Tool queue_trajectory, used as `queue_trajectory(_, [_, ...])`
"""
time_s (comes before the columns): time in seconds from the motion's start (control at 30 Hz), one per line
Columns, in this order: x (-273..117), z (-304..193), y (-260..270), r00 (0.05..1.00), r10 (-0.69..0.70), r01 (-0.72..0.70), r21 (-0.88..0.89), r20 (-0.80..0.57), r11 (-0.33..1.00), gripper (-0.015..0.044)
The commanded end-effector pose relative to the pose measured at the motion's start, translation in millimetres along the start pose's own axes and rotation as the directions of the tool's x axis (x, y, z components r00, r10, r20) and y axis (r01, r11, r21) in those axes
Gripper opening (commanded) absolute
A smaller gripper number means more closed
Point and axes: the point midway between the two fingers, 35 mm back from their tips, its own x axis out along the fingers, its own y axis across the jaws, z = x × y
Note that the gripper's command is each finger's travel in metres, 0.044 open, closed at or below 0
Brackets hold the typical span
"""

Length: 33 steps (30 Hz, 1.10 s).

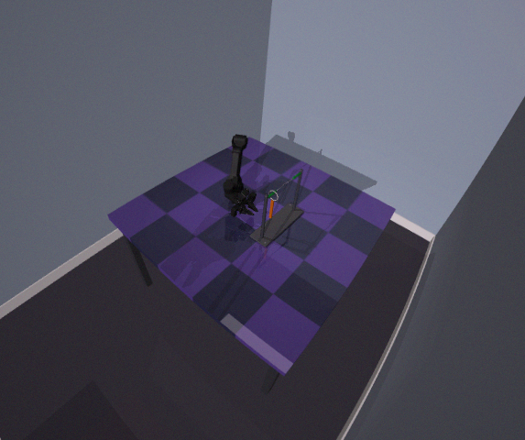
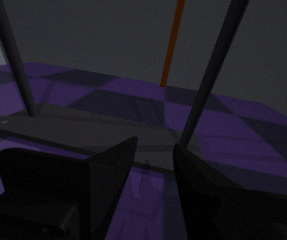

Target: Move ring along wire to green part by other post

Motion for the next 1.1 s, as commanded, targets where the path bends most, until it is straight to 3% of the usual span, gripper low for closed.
queue_trajectory(0.0, [0,-2,5,1.0,0.013,-0.013,0.023,-0.003,1.0,0.016])
queue_trajectory(0.5, [40,48,3,0.993,-0.052,0.049,0.028,0.108,0.998,0.016])
queue_trajectory(1.07, [53,53,-1,0.992,-0.053,0.05,0.029,0.111,0.998,0.016])
